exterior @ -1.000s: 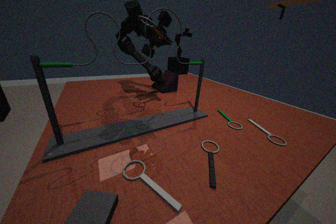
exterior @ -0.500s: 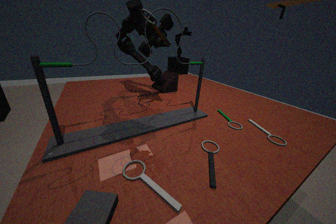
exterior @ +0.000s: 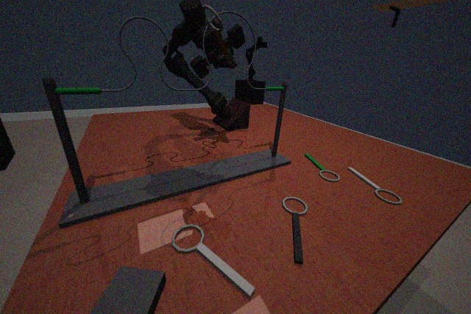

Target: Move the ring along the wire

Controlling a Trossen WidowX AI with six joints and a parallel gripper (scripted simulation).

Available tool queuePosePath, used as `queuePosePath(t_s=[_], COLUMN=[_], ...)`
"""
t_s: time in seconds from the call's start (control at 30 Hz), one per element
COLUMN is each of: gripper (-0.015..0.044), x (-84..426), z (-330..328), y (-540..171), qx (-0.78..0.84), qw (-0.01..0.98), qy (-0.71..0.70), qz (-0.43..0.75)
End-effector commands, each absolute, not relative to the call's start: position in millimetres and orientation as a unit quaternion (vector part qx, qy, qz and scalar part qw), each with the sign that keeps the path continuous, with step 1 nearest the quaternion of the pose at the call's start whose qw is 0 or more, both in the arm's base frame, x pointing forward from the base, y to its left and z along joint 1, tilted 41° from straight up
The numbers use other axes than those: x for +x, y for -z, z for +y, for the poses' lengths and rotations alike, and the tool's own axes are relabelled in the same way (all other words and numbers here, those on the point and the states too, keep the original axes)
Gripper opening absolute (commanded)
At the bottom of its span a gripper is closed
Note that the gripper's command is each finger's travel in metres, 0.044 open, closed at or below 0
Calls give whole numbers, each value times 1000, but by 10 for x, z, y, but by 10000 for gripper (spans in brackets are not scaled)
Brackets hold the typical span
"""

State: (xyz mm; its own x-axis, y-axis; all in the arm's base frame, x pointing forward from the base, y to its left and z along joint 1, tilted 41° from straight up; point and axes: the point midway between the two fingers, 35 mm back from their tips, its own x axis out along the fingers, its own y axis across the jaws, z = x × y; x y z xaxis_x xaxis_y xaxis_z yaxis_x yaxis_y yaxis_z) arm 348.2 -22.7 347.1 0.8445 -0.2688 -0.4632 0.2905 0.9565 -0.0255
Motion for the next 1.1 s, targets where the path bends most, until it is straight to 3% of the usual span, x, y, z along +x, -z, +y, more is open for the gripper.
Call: queuePosePath(t_s=[0.0,1.07], gripper=[-150,-150], x=[3483,3452], z=[-239,-409], y=[-3472,-3507], qx=[-3,-210], qw=[959,927], qy=[151,203], qz=[238,237])
